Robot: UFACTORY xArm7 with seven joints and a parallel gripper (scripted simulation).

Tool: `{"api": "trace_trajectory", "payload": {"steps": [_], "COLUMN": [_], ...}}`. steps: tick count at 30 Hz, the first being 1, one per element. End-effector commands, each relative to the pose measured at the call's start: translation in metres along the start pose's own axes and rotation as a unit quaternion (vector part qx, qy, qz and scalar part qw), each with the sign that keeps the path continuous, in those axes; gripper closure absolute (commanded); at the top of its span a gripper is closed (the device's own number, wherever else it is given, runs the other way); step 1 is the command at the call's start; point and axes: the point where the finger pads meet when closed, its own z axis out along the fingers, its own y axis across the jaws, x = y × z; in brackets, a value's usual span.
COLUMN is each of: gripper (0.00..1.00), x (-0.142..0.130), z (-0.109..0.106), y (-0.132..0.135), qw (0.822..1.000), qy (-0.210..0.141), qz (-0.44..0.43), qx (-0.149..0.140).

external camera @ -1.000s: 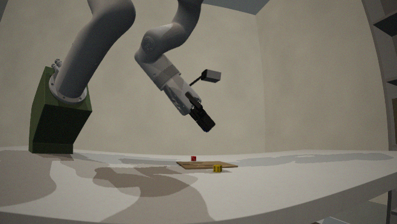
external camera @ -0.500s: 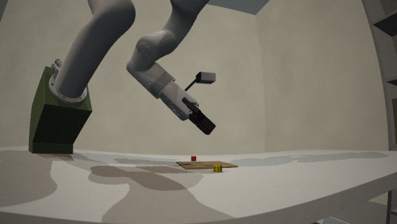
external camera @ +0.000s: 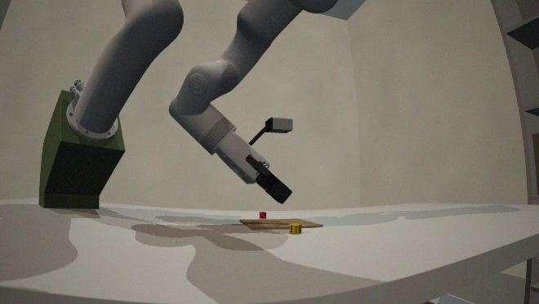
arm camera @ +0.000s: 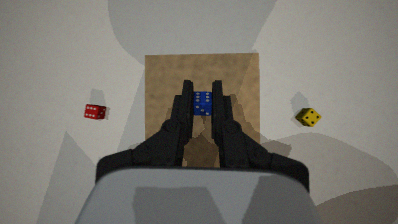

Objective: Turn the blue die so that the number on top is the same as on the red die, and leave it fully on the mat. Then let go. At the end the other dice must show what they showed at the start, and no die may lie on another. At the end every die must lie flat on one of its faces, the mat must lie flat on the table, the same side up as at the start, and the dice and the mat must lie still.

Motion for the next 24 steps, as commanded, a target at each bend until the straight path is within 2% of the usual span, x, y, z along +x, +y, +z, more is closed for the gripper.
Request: {"api": "trace_trajectory", "payload": {"steps": [1,10,24], "gripper": [0.89,0.89,0.89], "x": [-0.011,-0.02,-0.021], "z": [0.01,0.018,0.019], "y": [-0.002,-0.002,-0.002], "qw": [1.0,1.0,1.0], "qy": [0.003,0.003,0.003], "qz": [0.001,0.001,0.001], "qx": [0.0,0.0,0.0]}}
